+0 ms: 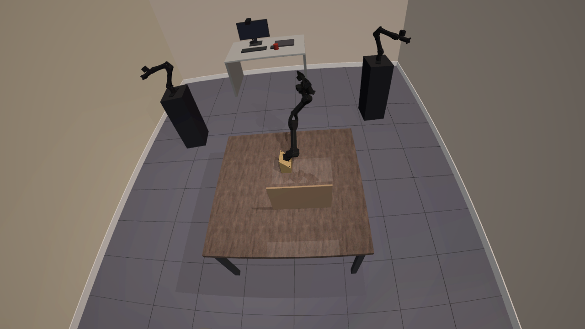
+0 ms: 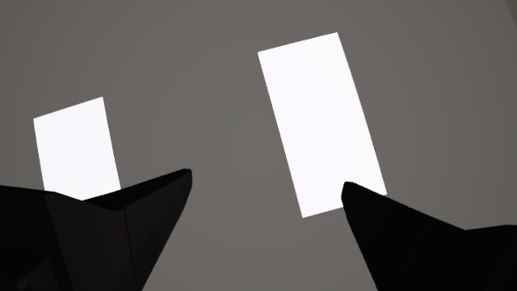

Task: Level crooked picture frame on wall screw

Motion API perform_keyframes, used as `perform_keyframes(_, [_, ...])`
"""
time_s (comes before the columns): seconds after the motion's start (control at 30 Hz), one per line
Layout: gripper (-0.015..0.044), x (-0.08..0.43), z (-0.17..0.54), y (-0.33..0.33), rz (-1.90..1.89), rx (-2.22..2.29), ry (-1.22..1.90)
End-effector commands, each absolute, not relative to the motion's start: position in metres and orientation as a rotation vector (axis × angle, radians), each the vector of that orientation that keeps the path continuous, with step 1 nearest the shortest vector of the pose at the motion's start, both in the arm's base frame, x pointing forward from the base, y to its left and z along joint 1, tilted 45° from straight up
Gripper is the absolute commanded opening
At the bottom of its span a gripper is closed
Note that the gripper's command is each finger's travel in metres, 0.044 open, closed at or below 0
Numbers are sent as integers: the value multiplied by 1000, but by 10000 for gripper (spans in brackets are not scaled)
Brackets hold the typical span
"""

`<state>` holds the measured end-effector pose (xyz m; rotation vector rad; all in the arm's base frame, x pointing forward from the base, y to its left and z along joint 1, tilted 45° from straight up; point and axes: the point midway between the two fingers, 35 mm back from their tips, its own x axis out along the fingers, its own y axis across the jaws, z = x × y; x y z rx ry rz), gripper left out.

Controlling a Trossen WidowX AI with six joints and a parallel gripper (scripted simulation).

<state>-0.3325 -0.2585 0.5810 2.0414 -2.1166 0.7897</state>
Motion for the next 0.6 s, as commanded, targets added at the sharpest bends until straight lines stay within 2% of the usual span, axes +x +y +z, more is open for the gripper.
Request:
perform_keyframes(0.0, [374,-331,583,-257,792,2035,-2114])
perform_keyframes(0.13, [269,-305,612,-222,838,1922,-2049])
perform_keyframes(0.17, [260,-296,620,-212,849,1891,-2025])
perform_keyframes(0.57, [260,-146,669,-106,913,1672,-1632])
